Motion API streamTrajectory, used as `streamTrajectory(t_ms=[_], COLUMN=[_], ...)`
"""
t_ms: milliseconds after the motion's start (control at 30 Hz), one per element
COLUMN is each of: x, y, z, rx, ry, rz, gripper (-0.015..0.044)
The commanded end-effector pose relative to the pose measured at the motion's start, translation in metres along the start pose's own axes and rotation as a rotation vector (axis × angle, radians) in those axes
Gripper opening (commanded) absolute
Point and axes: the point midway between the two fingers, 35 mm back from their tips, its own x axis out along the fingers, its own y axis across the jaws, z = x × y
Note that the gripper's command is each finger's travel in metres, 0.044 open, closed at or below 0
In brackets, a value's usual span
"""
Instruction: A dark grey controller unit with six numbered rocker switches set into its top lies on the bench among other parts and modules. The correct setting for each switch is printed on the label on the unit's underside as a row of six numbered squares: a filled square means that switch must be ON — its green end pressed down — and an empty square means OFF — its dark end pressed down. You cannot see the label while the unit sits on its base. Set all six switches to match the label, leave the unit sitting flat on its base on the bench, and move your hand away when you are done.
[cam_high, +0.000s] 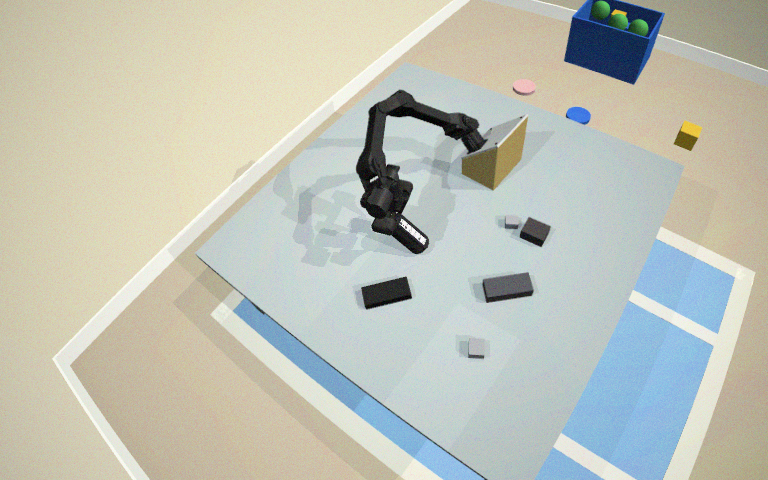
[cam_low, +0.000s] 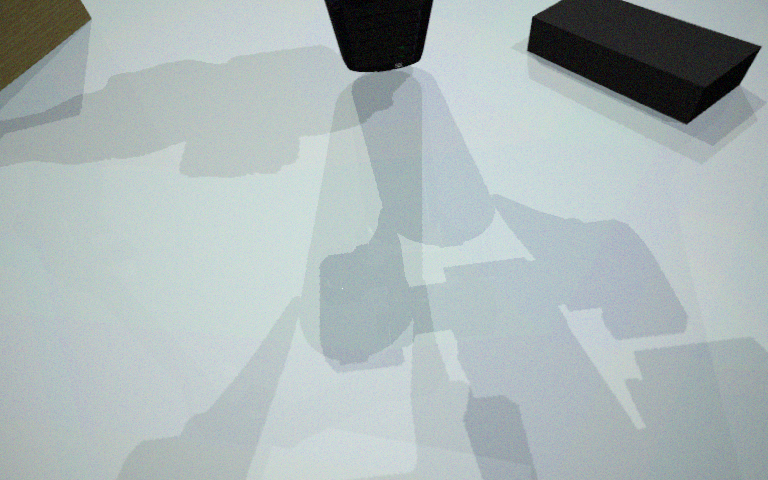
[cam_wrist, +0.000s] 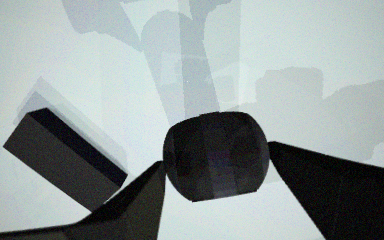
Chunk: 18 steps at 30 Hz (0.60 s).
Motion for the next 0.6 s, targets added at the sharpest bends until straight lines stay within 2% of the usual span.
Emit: streamTrajectory(t_ms=[0, 567], x=[-0.004, -0.009], y=[0.001, 0.001], z=[-0.008, -0.021], rx=[-0.002, -0.002], ry=[0.015, 0.016], rz=[0.004, 0.004], gripper=[0.0336, 0.0336])
